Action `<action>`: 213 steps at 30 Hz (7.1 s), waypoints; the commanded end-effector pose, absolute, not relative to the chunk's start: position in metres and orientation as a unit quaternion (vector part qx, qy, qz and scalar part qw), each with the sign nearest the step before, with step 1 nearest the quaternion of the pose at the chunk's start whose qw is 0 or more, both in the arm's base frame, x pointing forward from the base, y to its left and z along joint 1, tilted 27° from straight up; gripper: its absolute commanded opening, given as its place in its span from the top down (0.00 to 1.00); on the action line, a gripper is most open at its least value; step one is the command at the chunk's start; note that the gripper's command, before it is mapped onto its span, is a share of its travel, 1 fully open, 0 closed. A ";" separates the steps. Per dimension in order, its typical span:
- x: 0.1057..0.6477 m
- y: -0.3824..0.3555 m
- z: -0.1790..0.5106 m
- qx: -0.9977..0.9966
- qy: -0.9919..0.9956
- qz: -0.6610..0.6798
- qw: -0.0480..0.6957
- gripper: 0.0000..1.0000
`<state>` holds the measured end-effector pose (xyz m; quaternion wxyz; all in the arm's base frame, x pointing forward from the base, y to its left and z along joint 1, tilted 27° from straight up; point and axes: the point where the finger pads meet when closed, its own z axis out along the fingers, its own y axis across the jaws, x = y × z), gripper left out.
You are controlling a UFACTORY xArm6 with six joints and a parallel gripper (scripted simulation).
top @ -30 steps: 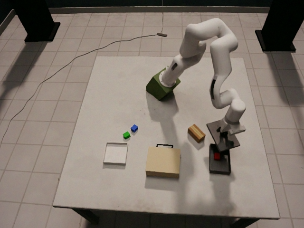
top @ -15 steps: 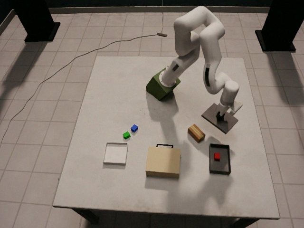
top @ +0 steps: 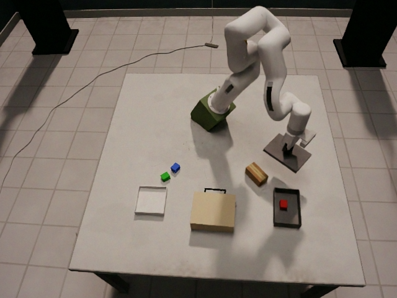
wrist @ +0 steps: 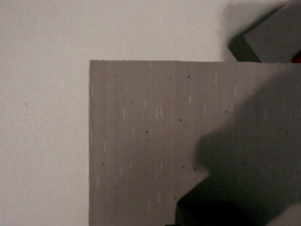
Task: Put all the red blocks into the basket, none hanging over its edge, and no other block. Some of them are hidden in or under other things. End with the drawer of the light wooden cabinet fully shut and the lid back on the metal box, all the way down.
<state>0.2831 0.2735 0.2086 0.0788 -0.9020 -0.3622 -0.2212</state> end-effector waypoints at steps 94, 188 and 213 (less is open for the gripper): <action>0.332 0.317 0.086 -0.902 -0.362 -0.223 0.079 1.00; 0.334 0.319 0.081 -0.902 -0.362 -0.223 0.079 0.72; 0.334 0.319 0.081 -0.902 -0.362 -0.223 0.079 0.72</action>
